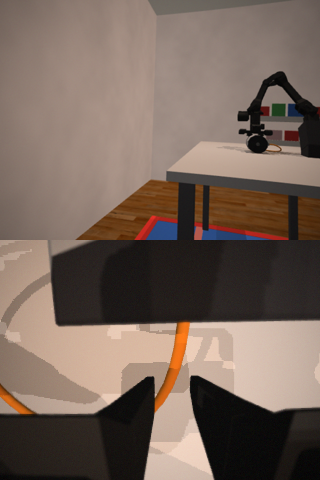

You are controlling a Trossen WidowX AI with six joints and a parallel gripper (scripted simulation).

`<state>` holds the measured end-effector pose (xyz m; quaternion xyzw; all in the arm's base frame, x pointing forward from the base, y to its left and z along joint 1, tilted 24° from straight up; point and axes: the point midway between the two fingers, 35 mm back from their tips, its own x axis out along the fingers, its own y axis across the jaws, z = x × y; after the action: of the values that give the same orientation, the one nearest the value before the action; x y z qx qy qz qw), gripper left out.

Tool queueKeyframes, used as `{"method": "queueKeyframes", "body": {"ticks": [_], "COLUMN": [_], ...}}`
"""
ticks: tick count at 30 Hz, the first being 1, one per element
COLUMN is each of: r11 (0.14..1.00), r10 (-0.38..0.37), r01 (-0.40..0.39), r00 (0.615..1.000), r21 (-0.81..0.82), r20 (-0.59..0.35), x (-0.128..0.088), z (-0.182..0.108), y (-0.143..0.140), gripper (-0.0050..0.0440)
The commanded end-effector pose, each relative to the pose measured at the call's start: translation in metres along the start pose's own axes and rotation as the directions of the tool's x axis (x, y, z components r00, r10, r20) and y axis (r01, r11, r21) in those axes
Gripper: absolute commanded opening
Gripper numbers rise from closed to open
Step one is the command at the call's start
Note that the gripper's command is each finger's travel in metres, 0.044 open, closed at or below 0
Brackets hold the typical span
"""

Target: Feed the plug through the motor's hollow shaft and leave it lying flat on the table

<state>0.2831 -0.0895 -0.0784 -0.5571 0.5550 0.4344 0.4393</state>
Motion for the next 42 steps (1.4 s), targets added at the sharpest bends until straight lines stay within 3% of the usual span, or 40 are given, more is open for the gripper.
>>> {"method": "queueKeyframes", "body": {"ticks": [1, 19, 32, 36, 40, 42], "r11": [1.000, 1.000, 1.000, 1.000, 1.000, 1.000], "r10": [0.004, 0.000, 0.004, 0.001, 0.001, -0.023], "r01": [-0.004, 0.000, -0.004, -0.001, -0.001, 0.023], "r00": [1.000, 1.000, 1.000, 1.000, 1.000, 1.000], "r21": [-0.004, -0.001, -0.004, -0.007, -0.007, -0.017], "r20": [0.003, 0.000, 0.003, 0.002, 0.002, -0.012], "x": [0.003, 0.001, -0.001, -0.001, -0.004, -0.006], "z": [0.002, 0.000, 0.010, 0.008, 0.007, 0.006], "y": [0.001, 0.000, -0.002, -0.002, -0.003, -0.009], "gripper": [0.0100, 0.0000, 0.0000, 0.0096, 0.0100, 0.0148]}}
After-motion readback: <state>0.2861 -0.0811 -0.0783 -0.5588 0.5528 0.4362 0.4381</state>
